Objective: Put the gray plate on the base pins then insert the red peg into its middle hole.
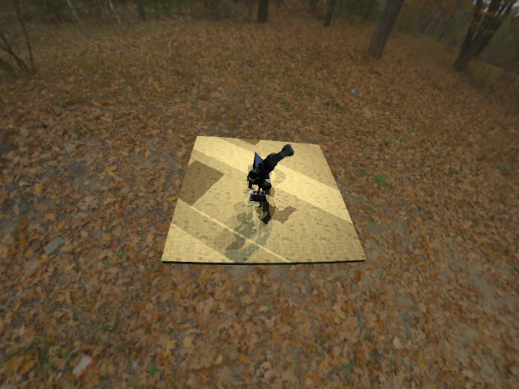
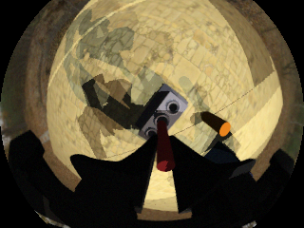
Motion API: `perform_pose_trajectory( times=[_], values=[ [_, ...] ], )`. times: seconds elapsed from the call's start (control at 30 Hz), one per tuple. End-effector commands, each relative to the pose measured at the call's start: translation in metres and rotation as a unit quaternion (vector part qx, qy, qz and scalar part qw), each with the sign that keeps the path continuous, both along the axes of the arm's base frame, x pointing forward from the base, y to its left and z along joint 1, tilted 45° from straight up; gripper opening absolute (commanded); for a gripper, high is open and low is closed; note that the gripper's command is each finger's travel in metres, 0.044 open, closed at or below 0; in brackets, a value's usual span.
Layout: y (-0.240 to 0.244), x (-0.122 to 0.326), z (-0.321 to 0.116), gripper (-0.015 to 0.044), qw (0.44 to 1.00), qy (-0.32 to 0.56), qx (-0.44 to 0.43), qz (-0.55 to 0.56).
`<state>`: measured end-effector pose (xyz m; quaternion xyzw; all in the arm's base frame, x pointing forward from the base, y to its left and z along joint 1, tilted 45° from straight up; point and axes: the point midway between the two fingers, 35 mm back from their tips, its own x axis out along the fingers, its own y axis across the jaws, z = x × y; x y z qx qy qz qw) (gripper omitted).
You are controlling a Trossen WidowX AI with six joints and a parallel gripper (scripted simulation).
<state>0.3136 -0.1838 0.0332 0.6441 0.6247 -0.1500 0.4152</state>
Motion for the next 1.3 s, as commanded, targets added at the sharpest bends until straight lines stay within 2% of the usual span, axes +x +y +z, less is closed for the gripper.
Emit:
perform_pose_trajectory(
  times=[0.0, 1.27],
  values=[
    [0.001, -0.001, 0.0, 0.0, 1.0, 0.001, 0.001, 0.001],
    [0.01, 0.001, -0.012, 0.0, 1.0, 0.001, -0.001, 0.004]
  ],
)
